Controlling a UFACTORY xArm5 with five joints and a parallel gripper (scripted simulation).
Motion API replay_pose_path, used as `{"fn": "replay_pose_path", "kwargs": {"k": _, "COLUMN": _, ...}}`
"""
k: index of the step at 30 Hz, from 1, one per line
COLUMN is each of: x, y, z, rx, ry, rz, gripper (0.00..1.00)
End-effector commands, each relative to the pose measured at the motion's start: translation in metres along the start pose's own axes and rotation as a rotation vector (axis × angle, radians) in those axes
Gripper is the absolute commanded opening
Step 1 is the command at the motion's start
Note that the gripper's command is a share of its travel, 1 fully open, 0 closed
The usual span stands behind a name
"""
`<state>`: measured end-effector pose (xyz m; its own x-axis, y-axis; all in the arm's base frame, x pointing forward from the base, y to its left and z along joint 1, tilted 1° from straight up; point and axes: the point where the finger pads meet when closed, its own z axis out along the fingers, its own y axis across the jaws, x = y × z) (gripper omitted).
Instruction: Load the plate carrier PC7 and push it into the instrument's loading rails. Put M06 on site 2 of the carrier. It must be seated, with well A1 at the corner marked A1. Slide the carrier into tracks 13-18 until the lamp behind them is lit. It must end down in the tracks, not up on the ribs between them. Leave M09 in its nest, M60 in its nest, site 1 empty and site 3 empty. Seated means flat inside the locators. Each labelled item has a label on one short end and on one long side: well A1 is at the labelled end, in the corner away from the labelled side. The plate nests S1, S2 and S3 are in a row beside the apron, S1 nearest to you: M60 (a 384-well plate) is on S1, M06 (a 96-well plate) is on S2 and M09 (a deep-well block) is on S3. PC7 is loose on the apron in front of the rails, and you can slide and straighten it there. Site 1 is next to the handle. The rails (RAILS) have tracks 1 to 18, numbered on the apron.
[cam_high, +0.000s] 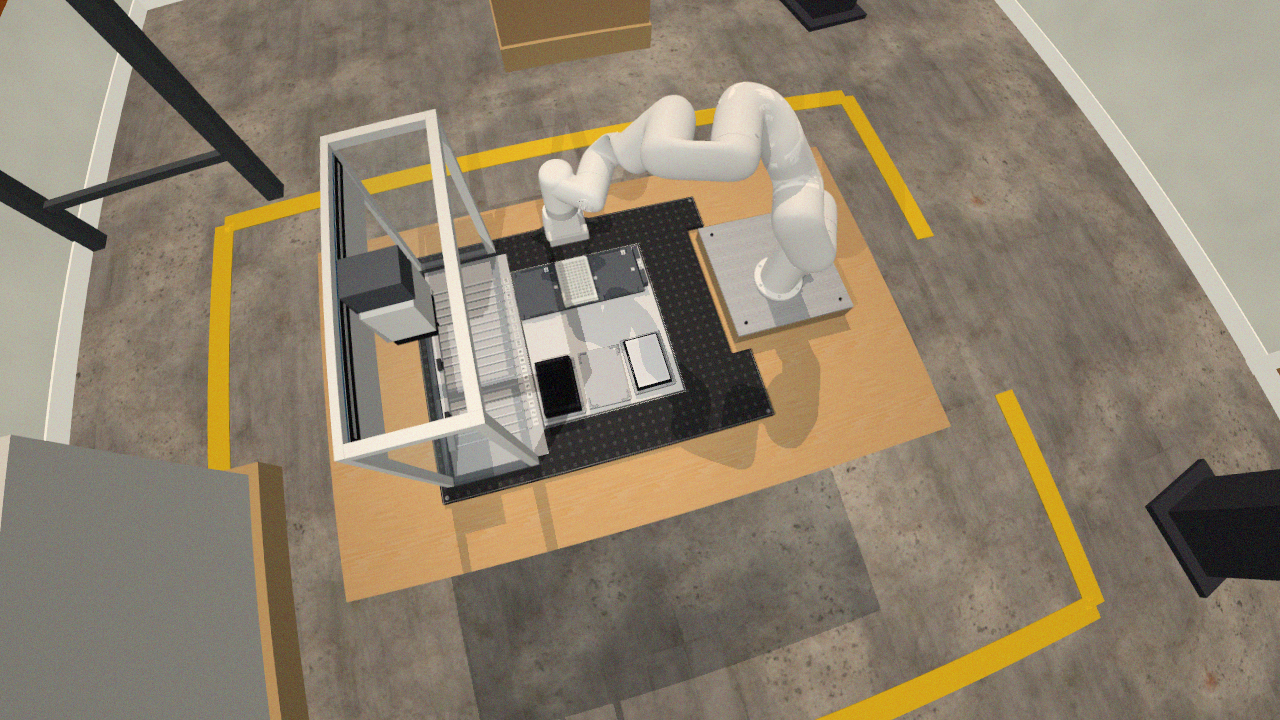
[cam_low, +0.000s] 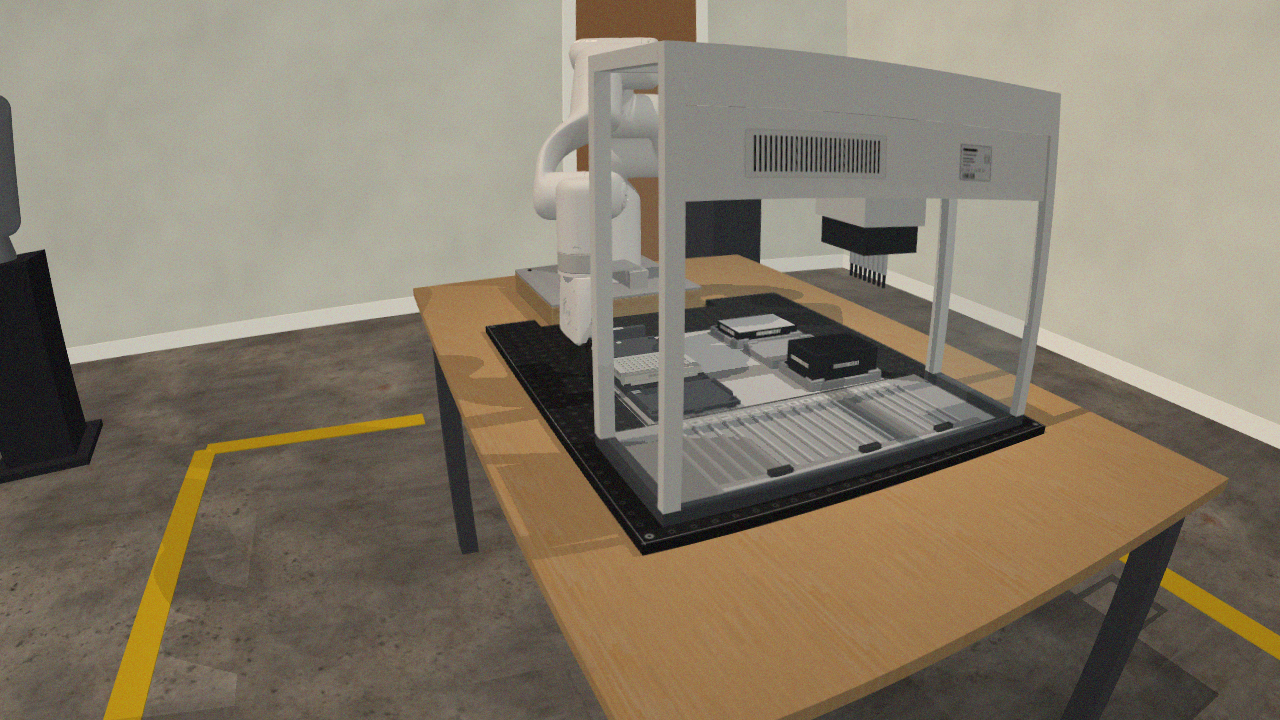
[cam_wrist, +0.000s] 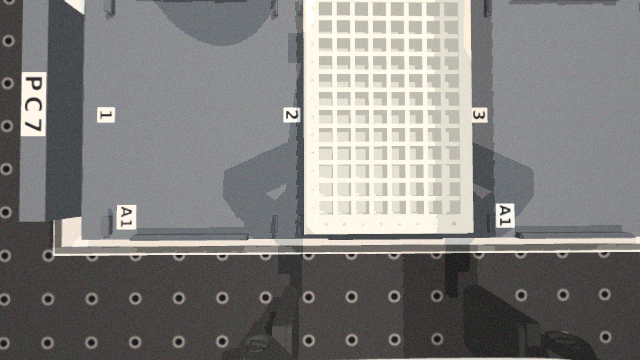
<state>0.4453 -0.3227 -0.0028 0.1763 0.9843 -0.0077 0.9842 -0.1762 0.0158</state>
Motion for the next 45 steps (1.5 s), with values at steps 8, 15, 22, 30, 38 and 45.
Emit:
{"fn": "replay_pose_path", "kwargs": {"k": 8, "x": 0.0, "y": 0.001, "z": -0.017, "rx": -0.003, "ry": -0.001, "rz": 0.0, "gripper": 1.0}}
{"fn": "replay_pose_path", "kwargs": {"k": 15, "x": 0.0, "y": 0.001, "z": -0.029, "rx": -0.003, "ry": -0.001, "rz": 0.0, "gripper": 1.0}}
{"fn": "replay_pose_path", "kwargs": {"k": 22, "x": 0.0, "y": 0.001, "z": -0.037, "rx": -0.003, "ry": -0.001, "rz": 0.0, "gripper": 1.0}}
{"fn": "replay_pose_path", "kwargs": {"k": 30, "x": 0.0, "y": 0.001, "z": -0.05, "rx": -0.003, "ry": -0.001, "rz": 0.0, "gripper": 1.0}}
{"fn": "replay_pose_path", "kwargs": {"k": 38, "x": 0.0, "y": 0.001, "z": -0.06, "rx": -0.003, "ry": -0.001, "rz": 0.0, "gripper": 1.0}}
{"fn": "replay_pose_path", "kwargs": {"k": 45, "x": 0.0, "y": 0.001, "z": -0.072, "rx": -0.003, "ry": -0.001, "rz": 0.0, "gripper": 1.0}}
